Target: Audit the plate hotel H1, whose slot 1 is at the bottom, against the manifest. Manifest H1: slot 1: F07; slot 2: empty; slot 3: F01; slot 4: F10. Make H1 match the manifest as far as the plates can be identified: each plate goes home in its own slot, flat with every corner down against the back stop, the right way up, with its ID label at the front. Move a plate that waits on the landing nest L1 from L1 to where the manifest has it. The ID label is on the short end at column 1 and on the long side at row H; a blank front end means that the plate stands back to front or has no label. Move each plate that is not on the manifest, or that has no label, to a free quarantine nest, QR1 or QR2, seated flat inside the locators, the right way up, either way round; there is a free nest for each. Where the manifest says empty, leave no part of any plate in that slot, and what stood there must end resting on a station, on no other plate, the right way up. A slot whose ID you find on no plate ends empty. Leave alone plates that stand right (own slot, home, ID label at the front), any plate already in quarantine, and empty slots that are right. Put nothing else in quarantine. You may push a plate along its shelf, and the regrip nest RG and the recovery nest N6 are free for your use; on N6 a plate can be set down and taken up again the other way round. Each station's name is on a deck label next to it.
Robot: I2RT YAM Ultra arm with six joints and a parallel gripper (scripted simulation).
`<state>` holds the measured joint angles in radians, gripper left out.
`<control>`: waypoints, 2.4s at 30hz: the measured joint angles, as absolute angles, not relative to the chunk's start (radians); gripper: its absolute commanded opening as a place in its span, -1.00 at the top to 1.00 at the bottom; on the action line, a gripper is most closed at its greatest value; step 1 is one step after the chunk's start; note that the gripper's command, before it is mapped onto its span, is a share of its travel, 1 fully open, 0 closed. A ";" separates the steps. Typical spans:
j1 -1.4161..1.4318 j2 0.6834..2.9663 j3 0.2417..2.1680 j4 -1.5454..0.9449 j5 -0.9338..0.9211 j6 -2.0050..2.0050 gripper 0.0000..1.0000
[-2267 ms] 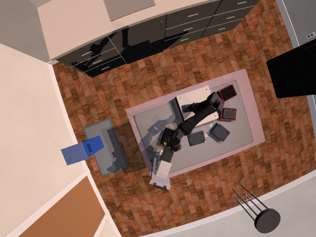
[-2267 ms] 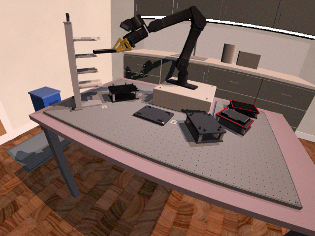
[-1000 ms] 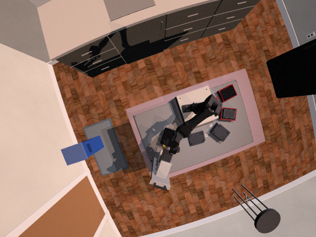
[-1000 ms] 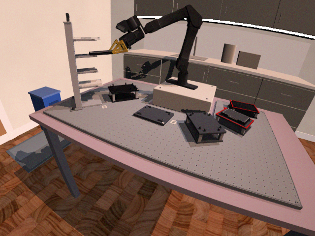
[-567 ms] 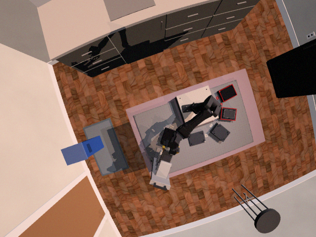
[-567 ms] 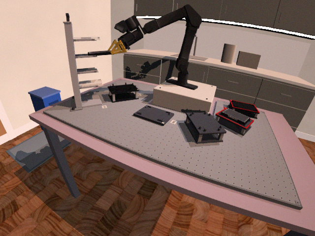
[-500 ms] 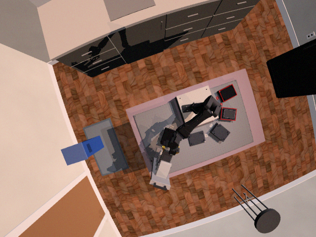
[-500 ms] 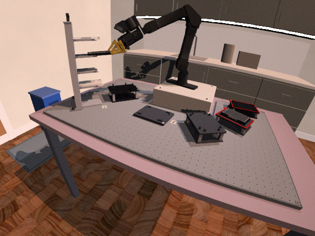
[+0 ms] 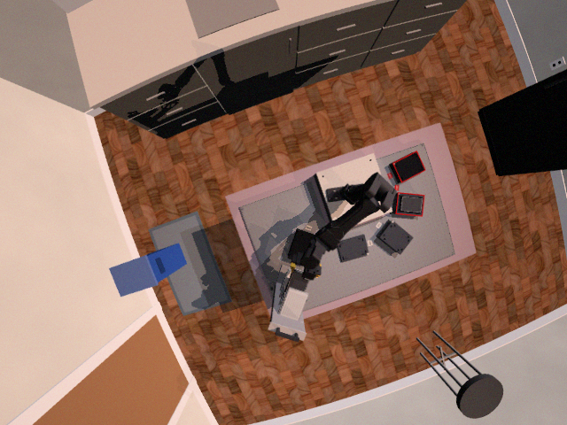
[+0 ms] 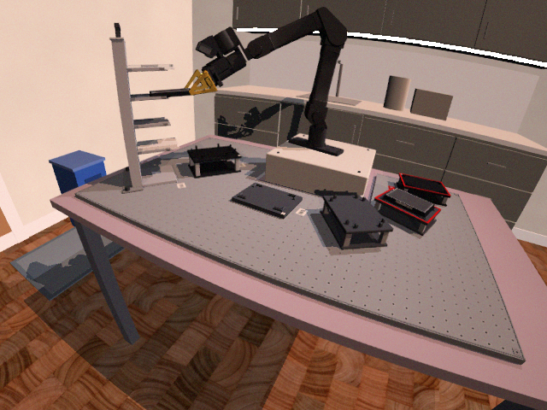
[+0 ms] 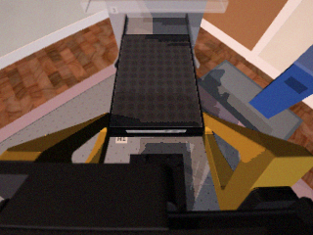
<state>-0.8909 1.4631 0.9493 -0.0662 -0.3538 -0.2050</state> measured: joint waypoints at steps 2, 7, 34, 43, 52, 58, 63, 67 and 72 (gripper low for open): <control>-0.891 1.463 0.951 -0.064 -0.354 -0.205 -0.72; -0.891 1.463 0.951 -0.062 -0.354 -0.204 -0.72; -0.891 1.465 0.947 -0.054 -0.353 -0.204 -0.72; -0.884 1.485 0.951 -0.038 -0.349 -0.202 -0.72; -0.878 1.504 0.959 -0.020 -0.344 -0.197 -0.72; -0.874 1.518 0.965 -0.007 -0.342 -0.194 -0.72; -0.871 1.525 0.968 -0.002 -0.340 -0.193 -0.72; -0.869 1.534 0.972 0.006 -0.339 -0.191 -0.72; -0.865 1.544 0.978 0.014 -0.336 -0.189 -0.72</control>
<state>-0.8650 1.5444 0.9775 0.0143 -0.3363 -0.1886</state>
